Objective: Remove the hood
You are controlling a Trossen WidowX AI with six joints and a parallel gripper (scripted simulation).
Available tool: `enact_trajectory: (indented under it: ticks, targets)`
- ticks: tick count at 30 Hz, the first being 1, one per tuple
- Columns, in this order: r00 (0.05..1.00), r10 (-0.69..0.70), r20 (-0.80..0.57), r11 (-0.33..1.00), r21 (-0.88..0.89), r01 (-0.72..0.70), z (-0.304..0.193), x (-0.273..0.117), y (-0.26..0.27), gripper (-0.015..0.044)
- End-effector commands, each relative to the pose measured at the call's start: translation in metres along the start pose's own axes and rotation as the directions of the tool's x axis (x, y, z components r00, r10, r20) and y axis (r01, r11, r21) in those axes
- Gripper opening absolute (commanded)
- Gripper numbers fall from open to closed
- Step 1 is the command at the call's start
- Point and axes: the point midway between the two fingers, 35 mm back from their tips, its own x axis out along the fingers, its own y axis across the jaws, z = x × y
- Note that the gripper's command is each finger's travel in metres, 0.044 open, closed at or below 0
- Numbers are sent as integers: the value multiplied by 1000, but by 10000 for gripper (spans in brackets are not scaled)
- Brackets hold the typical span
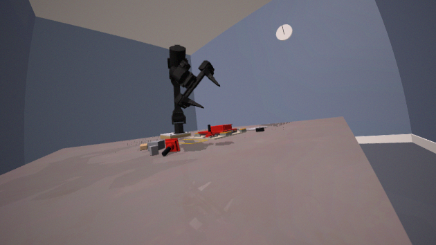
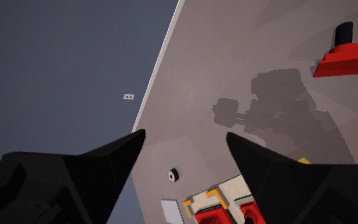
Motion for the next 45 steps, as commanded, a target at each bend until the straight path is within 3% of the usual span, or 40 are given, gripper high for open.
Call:
enact_trajectory:
  ticks: [1, 10, 19, 45]
  targets:
    - [990, -116, -81, 989, -101, 107, -48, 14, 3, 440]
    - [881, -418, -224, 843, -457, 284, -163, 16, 3, 440]
    - [686, -697, -210, 505, -822, 262, -257, -22, -11, 440]
    - [671, -713, -201, 475, -843, 252, -267, -17, -19, 440]
